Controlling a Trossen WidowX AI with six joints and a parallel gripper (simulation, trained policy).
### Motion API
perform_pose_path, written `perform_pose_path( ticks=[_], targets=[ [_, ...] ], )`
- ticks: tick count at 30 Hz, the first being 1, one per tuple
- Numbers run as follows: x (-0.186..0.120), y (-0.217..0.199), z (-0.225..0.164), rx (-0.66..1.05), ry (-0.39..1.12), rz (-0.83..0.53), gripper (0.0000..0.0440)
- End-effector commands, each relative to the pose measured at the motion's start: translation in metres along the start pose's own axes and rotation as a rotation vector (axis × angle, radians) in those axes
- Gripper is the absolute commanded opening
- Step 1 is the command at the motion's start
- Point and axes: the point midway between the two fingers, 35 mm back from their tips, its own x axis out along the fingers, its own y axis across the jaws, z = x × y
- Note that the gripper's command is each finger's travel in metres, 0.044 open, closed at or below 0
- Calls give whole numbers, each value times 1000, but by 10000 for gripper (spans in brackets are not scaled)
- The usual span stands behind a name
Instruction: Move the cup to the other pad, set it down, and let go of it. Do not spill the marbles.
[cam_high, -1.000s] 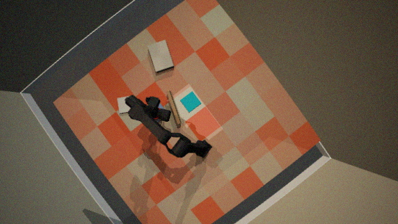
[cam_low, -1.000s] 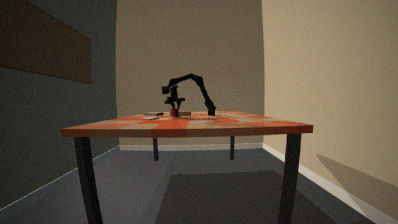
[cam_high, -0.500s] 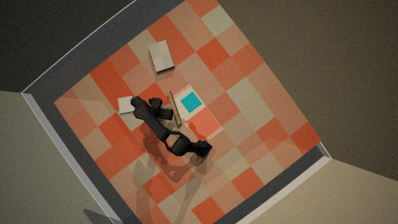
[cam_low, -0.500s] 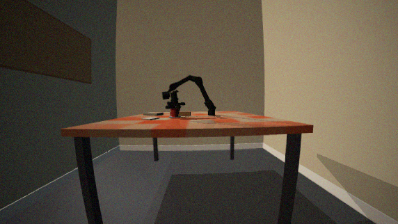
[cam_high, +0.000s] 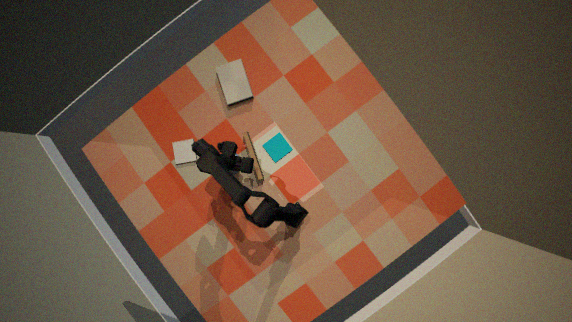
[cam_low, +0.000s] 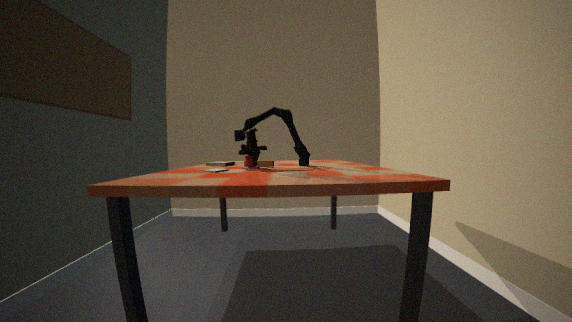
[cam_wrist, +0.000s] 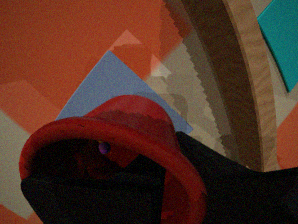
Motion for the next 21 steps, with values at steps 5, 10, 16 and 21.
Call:
perform_pose_path(
  ticks=[5,10,16,21],
  targets=[
    [-23,-11,2,45,-7,26,0],
    [-42,-20,5,90,-10,50,1],
    [-63,-31,12,149,-21,82,4],
    [-76,-40,21,197,-34,108,0]
  ],
)
